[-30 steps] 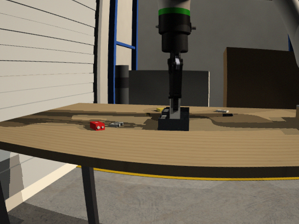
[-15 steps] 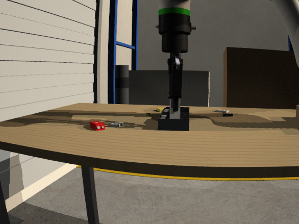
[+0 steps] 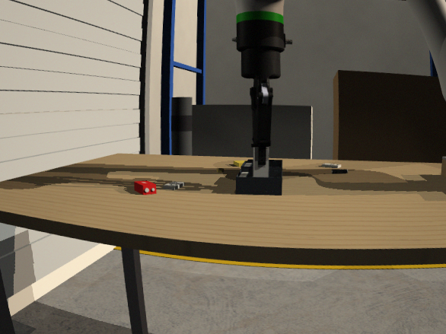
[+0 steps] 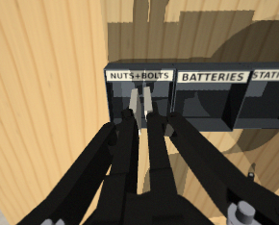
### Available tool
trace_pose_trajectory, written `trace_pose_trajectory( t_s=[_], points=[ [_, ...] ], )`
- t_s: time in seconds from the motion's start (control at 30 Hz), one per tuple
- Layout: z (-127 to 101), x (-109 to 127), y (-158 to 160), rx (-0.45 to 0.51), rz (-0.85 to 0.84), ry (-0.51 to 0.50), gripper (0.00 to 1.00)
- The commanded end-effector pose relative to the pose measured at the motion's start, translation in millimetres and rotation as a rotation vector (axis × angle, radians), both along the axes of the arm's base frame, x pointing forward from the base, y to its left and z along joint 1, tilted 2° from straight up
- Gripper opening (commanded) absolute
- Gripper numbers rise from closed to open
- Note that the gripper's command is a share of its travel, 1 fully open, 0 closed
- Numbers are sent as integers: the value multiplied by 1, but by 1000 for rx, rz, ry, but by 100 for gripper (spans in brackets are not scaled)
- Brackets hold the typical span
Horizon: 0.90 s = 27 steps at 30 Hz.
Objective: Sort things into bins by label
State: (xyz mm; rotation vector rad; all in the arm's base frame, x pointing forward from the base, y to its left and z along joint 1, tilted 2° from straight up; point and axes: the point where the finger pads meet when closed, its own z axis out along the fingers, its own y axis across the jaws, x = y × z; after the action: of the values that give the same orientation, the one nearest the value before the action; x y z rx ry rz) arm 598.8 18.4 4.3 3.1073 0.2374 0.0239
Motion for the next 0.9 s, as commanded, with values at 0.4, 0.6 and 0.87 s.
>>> trace_pose_trajectory(
  t_s=[0.4,0.6,0.87],
  points=[
    [12,0,0,0,0,0,15],
    [19,0,0,0,0,0,15],
    [28,0,1,0,0,0,15]
  ],
)
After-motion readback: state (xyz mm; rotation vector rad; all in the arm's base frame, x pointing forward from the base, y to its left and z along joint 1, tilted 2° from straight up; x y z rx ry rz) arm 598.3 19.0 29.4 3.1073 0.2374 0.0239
